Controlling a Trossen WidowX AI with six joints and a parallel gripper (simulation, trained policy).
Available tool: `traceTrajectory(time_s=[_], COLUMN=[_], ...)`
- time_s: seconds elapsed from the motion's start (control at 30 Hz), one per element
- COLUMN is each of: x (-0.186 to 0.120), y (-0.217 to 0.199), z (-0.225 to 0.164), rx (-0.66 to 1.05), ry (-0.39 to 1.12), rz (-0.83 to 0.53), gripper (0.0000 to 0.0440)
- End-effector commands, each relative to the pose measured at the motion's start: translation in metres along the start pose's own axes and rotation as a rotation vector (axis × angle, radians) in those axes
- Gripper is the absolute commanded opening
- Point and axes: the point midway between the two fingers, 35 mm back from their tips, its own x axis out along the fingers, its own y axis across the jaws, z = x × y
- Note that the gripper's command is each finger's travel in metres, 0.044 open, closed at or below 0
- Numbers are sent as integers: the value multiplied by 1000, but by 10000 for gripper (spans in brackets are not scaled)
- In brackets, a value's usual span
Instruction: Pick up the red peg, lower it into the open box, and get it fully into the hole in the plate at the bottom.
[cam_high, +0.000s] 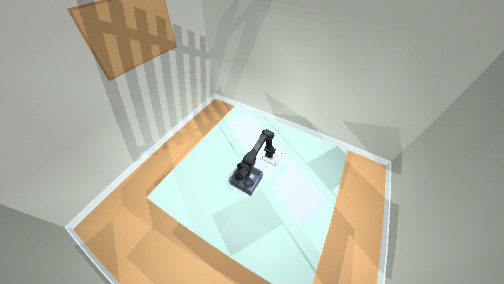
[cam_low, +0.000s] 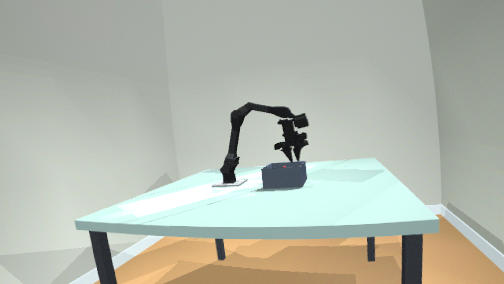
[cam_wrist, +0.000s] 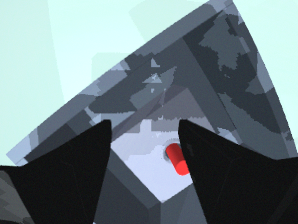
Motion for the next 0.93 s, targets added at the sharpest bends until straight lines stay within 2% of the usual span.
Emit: traceTrajectory(time_s=[0.0,0.53,0.9], x=[-2,-30,-25], y=[6,29,54], z=[5,12,23], rx=[13,61,75], ry=[33,167,129], rz=[-8,-71,-59], gripper=[207,230,244])
